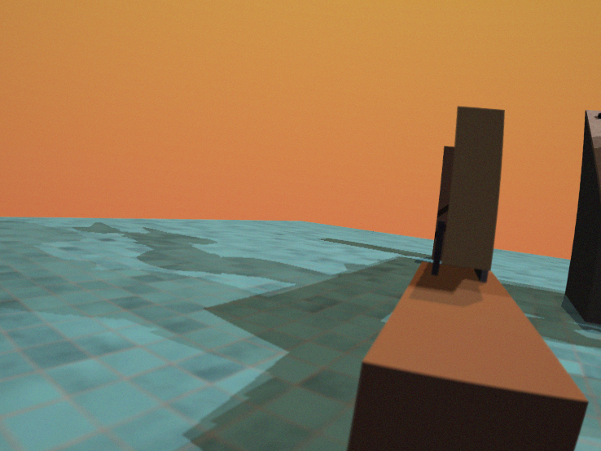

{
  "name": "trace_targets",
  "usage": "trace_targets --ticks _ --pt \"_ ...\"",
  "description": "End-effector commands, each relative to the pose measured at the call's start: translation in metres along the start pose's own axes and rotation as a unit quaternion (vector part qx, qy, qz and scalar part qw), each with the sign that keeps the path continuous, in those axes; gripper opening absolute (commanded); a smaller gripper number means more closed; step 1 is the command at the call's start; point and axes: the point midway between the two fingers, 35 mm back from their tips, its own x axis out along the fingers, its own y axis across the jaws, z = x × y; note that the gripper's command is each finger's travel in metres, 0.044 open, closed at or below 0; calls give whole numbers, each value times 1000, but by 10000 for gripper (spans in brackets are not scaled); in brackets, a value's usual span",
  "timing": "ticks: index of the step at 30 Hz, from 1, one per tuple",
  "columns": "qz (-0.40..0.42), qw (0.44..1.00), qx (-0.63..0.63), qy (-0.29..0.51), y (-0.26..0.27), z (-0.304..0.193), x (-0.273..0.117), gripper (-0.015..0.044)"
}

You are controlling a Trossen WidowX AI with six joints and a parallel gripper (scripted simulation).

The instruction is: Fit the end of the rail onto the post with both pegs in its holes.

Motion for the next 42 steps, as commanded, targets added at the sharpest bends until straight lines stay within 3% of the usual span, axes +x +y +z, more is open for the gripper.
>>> trace_targets --ticks 1,4,7,12,19,30,36,42 --pt "-3 1000 -11 -2 -2 1 1 426" --pt "-49 984 -170 -28 -27 21 9 440" --pt "-117 923 -363 -49 -56 51 16 440" --pt "-244 739 -626 -50 -98 110 17 440" --pt "-361 513 -778 -8 -123 169 7 440" --pt "-519 142 -833 130 -145 263 -34 440" --pt "-577 -60 -776 248 -144 310 -66 440" --pt "-603 -217 -668 380 -135 350 -102 440"
